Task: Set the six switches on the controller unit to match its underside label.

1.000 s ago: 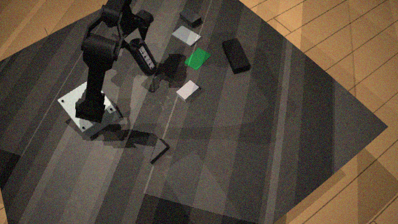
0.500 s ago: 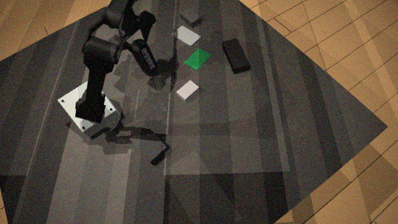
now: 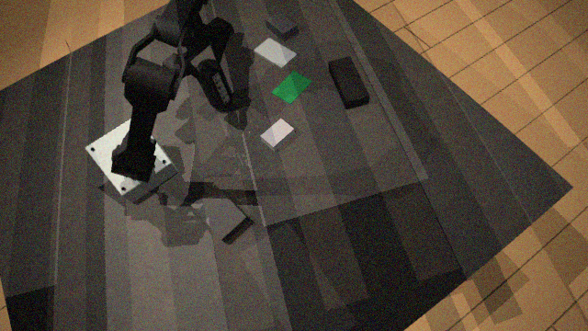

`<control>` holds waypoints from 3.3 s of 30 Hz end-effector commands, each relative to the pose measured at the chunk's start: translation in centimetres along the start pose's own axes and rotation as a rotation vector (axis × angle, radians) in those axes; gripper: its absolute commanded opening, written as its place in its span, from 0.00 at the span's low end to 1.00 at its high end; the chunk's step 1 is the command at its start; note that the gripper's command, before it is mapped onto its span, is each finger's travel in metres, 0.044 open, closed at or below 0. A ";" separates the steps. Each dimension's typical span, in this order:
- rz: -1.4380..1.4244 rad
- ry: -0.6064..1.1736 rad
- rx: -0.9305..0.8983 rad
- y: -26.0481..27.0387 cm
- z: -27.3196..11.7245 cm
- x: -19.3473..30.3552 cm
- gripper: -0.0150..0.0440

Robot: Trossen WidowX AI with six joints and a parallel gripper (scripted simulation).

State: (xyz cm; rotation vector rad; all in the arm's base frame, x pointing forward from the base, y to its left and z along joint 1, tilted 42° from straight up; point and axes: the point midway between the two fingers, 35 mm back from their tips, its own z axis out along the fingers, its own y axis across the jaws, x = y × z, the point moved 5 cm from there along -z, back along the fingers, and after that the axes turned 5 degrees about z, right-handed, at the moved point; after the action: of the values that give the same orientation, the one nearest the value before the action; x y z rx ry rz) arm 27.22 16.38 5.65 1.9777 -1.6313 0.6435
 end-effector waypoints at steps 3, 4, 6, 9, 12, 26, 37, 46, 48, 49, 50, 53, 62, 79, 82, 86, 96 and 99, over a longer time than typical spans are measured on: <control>-0.002 0.015 -0.004 -0.1 0.3 0.7 0.83; -0.002 0.015 -0.004 -0.1 0.3 0.8 0.83; -0.002 0.015 -0.004 -0.1 0.4 1.0 0.83; -0.002 0.016 -0.004 -0.1 0.4 1.2 0.83; -0.002 0.016 -0.004 -0.2 0.4 1.5 0.83; -0.002 0.017 -0.004 -0.3 0.5 2.6 0.83; -0.002 0.017 -0.004 -0.3 0.7 3.5 0.83; -0.002 0.018 -0.004 -0.4 0.8 4.2 0.83; -0.002 0.018 -0.004 -0.4 0.8 4.4 0.83; -0.002 0.018 -0.004 -0.4 0.8 4.4 0.83; -0.002 0.018 -0.004 -0.4 0.9 4.5 0.83; -0.002 0.018 -0.004 -0.5 0.9 4.8 0.83; -0.002 0.018 -0.004 -0.5 1.1 5.5 0.83; -0.002 0.019 -0.004 -0.6 1.5 6.8 0.83; -0.002 0.019 -0.004 -0.6 1.6 7.0 0.83; -0.002 0.020 -0.004 -0.7 1.7 7.3 0.83; -0.002 0.020 -0.004 -0.7 2.0 8.0 0.83; -0.002 0.020 -0.004 -0.8 2.1 8.2 0.83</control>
State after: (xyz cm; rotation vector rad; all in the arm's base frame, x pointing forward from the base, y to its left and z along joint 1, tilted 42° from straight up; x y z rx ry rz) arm 29.56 9.35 9.54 1.9672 -1.6216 0.6699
